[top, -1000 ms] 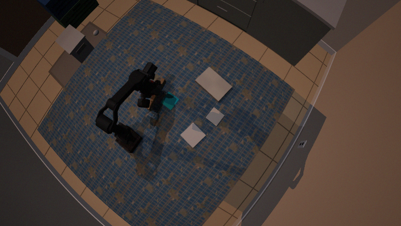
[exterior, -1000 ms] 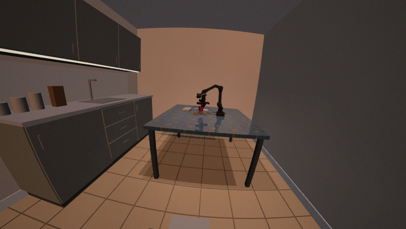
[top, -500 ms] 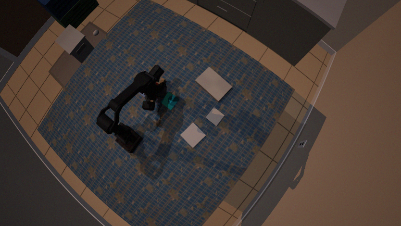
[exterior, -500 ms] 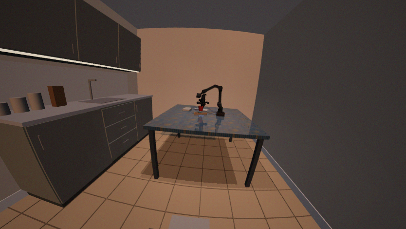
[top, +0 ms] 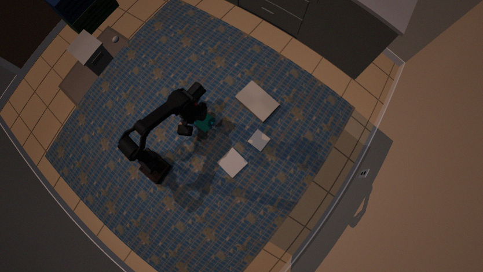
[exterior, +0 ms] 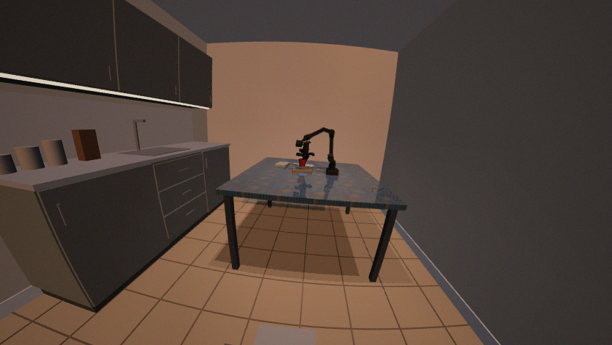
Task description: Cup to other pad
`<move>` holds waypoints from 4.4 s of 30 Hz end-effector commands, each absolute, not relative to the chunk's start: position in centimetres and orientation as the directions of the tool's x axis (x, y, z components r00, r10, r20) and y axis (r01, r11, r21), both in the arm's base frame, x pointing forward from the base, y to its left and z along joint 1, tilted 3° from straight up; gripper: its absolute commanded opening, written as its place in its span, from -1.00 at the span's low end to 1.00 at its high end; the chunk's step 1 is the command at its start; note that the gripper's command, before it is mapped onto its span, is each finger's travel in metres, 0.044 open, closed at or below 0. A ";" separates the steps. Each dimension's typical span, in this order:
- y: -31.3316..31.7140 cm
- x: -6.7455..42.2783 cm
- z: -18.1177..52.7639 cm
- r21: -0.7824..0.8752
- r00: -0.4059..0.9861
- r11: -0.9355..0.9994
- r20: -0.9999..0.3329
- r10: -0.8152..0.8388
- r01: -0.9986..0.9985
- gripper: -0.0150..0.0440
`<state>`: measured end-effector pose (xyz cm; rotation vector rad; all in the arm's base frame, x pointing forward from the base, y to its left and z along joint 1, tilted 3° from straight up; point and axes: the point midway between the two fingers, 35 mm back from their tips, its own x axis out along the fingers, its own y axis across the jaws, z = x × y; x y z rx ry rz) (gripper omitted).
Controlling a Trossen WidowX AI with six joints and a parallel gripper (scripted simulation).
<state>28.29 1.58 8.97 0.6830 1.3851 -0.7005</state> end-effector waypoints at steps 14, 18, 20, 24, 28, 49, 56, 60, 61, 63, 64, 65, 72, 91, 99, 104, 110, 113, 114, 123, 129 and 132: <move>-1.9 29.5 9.5 0.023 0.061 0.629 -0.997 -0.039 0.777 -0.49; -2.7 29.8 9.6 0.023 0.061 0.629 -0.997 -0.039 0.777 -0.49; -3.1 29.9 9.6 0.023 0.062 0.629 -0.997 -0.040 0.777 -0.49; -3.1 29.9 9.4 0.023 0.062 0.629 -0.997 -0.040 0.777 -0.49; -3.1 30.0 8.9 0.023 0.062 0.629 -0.997 -0.040 0.777 -0.49; -3.4 30.2 5.6 0.023 0.061 0.629 -0.997 -0.040 0.777 -0.49; -3.4 30.2 4.5 0.022 0.061 0.629 -0.997 -0.040 0.777 -0.49; -3.5 30.2 4.7 0.018 0.059 0.625 -0.997 -0.045 0.780 -0.49; -3.5 30.2 4.7 0.018 0.059 0.625 -0.997 -0.045 0.780 -0.49; -3.5 30.2 4.7 0.018 0.059 0.625 -0.997 -0.045 0.780 -0.49; -3.5 30.2 4.7 0.018 0.059 0.625 -0.997 -0.045 0.780 -0.49; -3.5 30.2 4.7 0.018 0.059 0.625 -0.997 -0.045 0.780 -0.49; -3.5 30.2 4.7 0.018 0.059 0.625 -0.997 -0.045 0.780 -0.40; -3.5 30.2 5.7 0.019 0.059 0.626 -0.997 -0.044 0.780 -0.06; -3.4 30.2 6.9 0.020 0.060 0.627 -0.997 -0.043 0.779 -0.06; -3.4 30.1 7.7 0.021 0.061 0.627 -0.997 -0.042 0.778 -0.06; -3.4 30.0 8.7 0.022 0.061 0.628 -0.997 -0.041 0.778 -0.06; -3.4 30.0 9.1 0.022 0.061 0.628 -0.997 -0.041 0.778 -0.06; -3.4 29.9 9.3 0.022 0.061 0.628 -0.997 -0.041 0.778 -0.06; -3.5 29.8 9.4 0.017 0.057 0.625 -0.997 -0.045 0.780 0.21; -3.5 29.8 9.5 0.017 0.057 0.625 -0.997 -0.045 0.780 0.74; -3.5 29.8 10.0 0.017 0.058 0.625 -0.997 -0.044 0.780 1.00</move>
